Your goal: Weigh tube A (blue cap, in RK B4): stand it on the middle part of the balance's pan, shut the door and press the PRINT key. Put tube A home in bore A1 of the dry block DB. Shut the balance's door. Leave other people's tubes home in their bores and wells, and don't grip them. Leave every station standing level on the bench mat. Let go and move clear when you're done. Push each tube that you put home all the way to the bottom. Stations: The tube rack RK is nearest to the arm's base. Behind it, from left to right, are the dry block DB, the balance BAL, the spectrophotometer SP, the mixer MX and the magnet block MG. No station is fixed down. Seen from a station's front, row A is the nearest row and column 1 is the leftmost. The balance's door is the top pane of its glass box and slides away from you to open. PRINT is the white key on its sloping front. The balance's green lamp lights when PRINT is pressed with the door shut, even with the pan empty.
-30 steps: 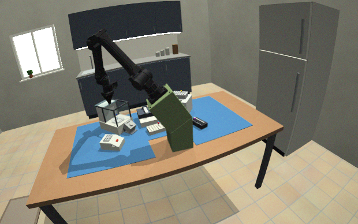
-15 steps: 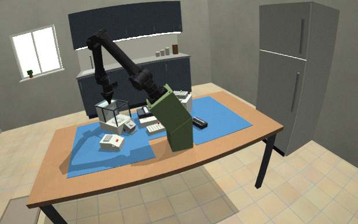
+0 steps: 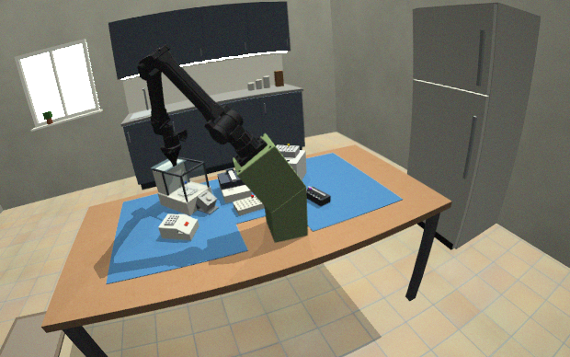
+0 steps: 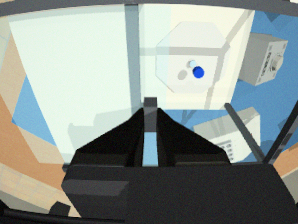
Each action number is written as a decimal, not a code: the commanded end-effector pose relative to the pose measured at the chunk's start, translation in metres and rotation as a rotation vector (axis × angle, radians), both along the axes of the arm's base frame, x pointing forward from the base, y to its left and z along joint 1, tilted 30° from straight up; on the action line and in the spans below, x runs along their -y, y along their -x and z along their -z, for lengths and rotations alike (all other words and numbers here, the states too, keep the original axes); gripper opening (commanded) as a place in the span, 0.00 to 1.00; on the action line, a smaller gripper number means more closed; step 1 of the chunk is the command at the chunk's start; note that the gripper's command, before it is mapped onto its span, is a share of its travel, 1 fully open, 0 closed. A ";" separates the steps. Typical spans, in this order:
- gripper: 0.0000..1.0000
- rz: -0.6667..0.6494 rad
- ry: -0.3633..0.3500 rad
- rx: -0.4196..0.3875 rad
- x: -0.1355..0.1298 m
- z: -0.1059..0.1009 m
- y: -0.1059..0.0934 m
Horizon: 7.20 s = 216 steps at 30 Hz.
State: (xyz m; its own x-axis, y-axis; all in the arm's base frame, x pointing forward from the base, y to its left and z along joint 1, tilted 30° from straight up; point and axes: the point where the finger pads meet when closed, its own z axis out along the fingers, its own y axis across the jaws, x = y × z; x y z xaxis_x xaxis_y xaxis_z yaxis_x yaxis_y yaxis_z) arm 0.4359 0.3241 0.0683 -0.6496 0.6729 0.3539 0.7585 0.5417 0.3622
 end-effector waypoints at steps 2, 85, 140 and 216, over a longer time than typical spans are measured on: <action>0.06 0.001 -0.012 0.022 -0.014 -0.008 -0.014; 0.30 0.003 -0.012 0.028 0.028 -0.062 -0.004; 0.36 -1.355 0.085 0.804 0.058 -0.026 0.040; 0.36 -1.354 0.084 0.807 0.001 0.058 0.039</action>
